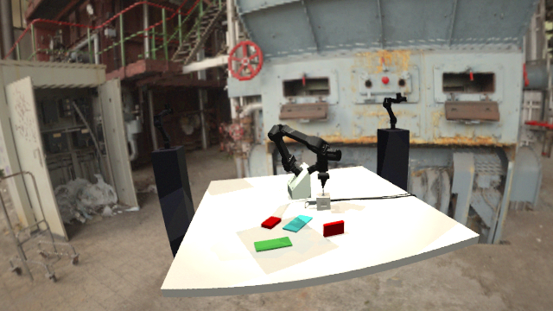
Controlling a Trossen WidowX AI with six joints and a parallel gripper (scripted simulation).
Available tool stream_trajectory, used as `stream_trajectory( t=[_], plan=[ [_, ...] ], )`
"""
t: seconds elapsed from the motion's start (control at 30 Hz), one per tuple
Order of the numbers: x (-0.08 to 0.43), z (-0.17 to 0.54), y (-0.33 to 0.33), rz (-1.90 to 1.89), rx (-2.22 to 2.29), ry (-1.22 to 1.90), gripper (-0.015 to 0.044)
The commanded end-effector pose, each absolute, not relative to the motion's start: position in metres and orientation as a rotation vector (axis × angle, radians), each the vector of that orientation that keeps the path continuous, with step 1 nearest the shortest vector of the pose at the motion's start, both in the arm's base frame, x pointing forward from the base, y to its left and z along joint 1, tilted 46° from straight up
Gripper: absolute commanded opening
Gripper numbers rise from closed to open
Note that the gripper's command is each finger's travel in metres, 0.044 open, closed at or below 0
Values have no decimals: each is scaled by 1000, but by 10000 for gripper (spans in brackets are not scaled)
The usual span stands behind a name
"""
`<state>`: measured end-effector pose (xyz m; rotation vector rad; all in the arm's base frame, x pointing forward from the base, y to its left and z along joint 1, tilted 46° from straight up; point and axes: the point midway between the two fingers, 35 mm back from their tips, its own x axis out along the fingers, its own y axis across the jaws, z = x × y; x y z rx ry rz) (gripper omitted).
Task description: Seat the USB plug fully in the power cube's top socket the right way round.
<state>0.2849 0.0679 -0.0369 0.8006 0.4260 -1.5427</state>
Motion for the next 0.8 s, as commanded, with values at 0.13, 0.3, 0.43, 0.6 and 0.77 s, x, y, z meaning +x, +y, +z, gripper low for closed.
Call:
stream_trajectory(
  t=[0.13, 0.3, 0.43, 0.6, 0.77],
  plan=[
    [285, -38, 67, -1539, 797, 425, 0],
    [285, -38, 66, -1539, 797, 425, 0],
    [285, -38, 66, -1539, 797, 425, 0],
    [285, -39, 65, -1539, 797, 425, 0],
    [285, -39, 65, -1539, 797, 425, 0]
  ],
)
